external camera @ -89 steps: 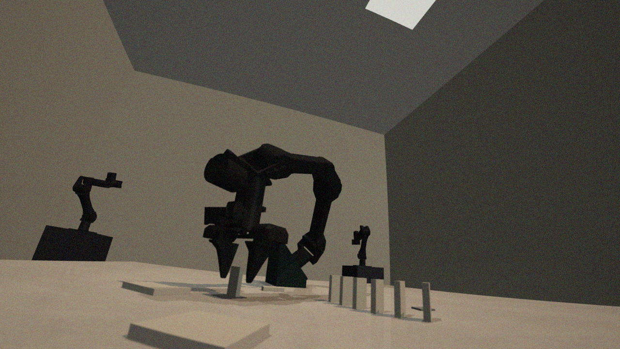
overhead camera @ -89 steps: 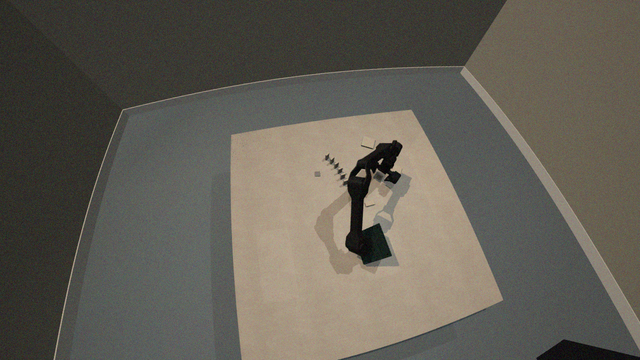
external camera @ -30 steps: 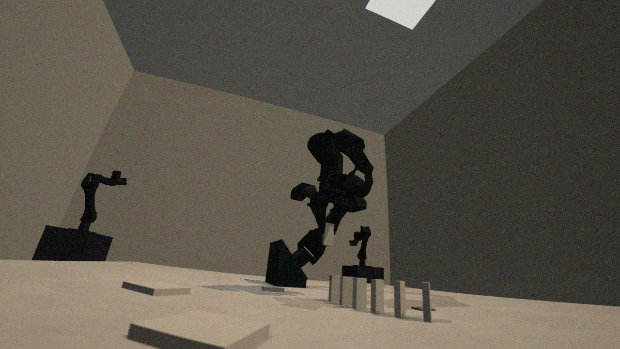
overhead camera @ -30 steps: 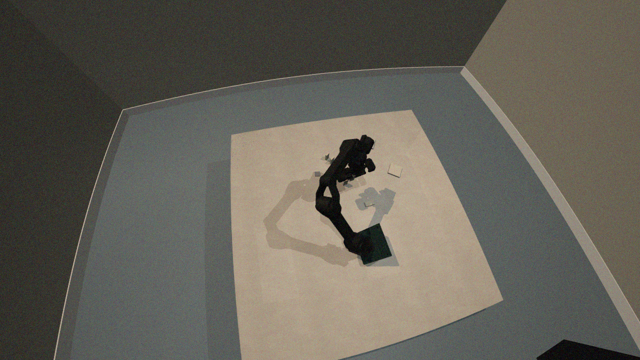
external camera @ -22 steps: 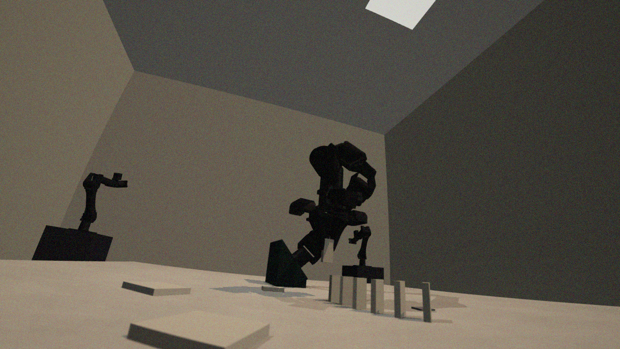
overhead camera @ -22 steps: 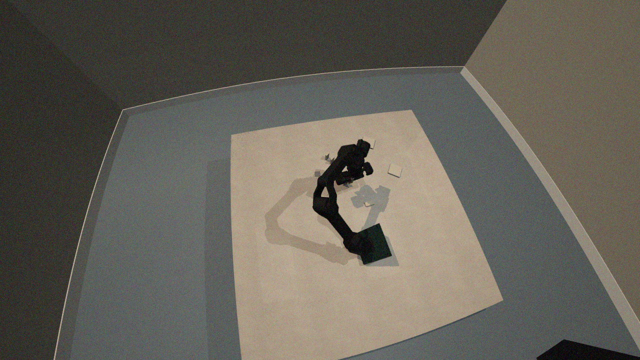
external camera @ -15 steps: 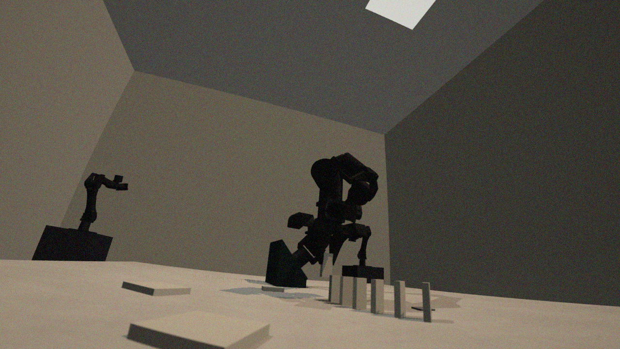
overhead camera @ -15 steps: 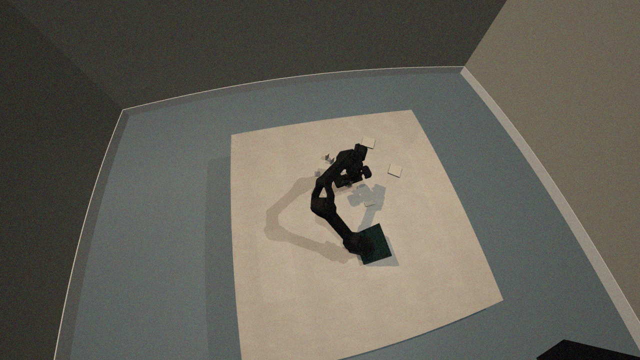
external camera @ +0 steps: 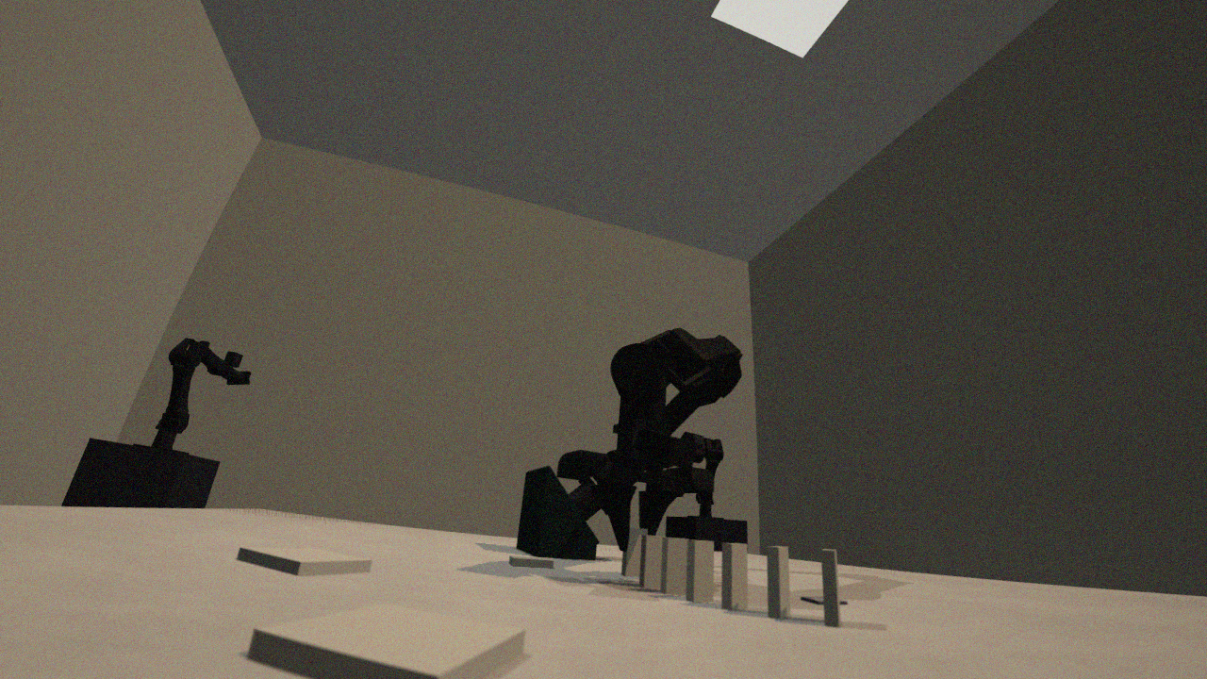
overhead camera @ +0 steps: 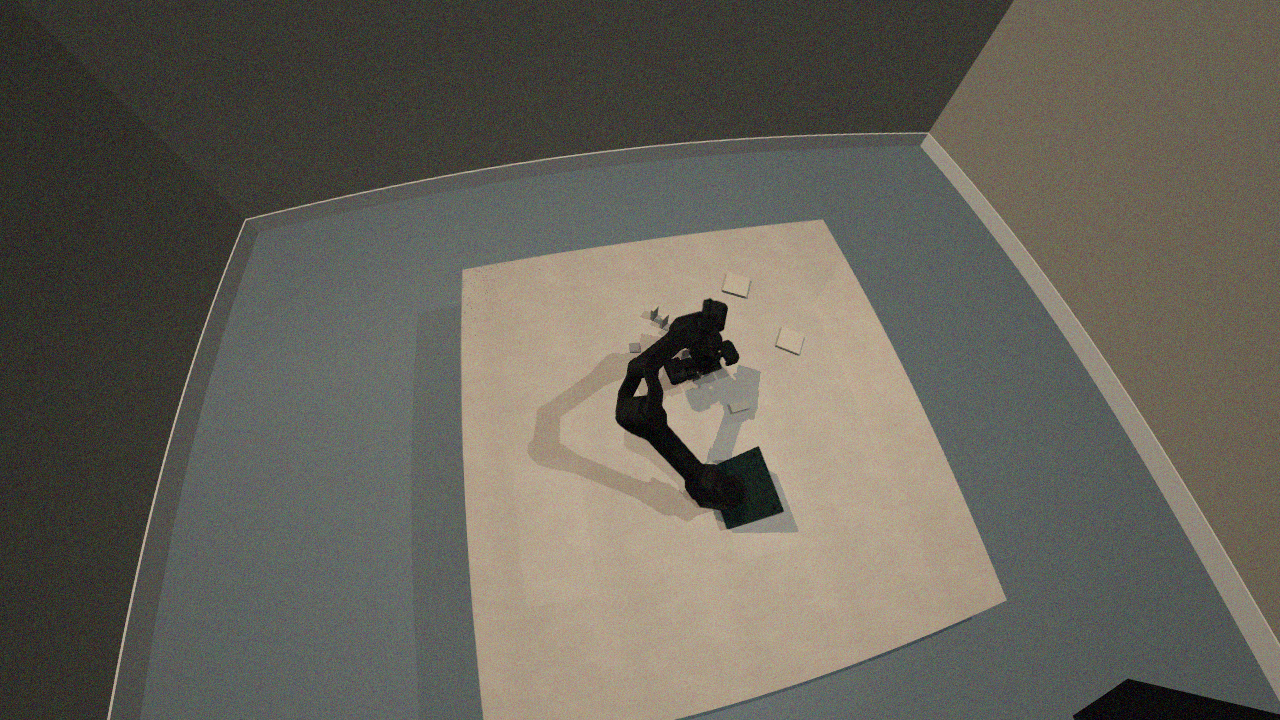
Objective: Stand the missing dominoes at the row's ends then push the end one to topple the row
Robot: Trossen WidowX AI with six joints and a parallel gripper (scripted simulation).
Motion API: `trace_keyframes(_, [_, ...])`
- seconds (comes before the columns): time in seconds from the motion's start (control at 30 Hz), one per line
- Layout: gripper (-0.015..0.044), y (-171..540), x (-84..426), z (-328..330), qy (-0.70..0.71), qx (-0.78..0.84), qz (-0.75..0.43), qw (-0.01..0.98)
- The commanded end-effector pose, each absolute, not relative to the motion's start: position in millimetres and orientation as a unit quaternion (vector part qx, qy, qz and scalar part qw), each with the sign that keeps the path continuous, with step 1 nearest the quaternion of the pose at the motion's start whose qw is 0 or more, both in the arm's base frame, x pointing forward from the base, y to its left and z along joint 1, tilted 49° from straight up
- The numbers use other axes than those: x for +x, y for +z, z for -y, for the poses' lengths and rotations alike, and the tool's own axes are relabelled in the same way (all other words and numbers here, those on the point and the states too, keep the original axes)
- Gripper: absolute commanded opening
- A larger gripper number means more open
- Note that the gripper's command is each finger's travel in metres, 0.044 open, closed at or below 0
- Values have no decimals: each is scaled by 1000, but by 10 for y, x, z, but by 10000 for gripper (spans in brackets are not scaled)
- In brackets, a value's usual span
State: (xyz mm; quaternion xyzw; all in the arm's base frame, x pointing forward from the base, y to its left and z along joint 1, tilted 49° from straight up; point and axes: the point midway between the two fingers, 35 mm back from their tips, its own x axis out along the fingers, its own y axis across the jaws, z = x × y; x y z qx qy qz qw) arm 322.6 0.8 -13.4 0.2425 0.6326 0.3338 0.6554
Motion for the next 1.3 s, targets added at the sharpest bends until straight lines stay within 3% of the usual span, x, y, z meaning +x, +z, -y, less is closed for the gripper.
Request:
trace_keyframes(0.0, [107,-138,3220,-17,333,245,-632,655])
trace_keyframes(0.07, [107,-138,3220,-17,333,245,-632,655])
trace_keyframes(0.5, [440,-138,3220,-17,333,245,-632,655])
trace_keyframes(0.63, [440,-86,3242,55,332,244,-633,655])
trace_keyframes(0.9, [440,645,3263,891,332,242,-634,655])
trace_keyframes(1.1, [440,698,3238,963,326,248,-637,652])
trace_keyframes(1.27, [440,250,2999,1106,162,396,-697,576])
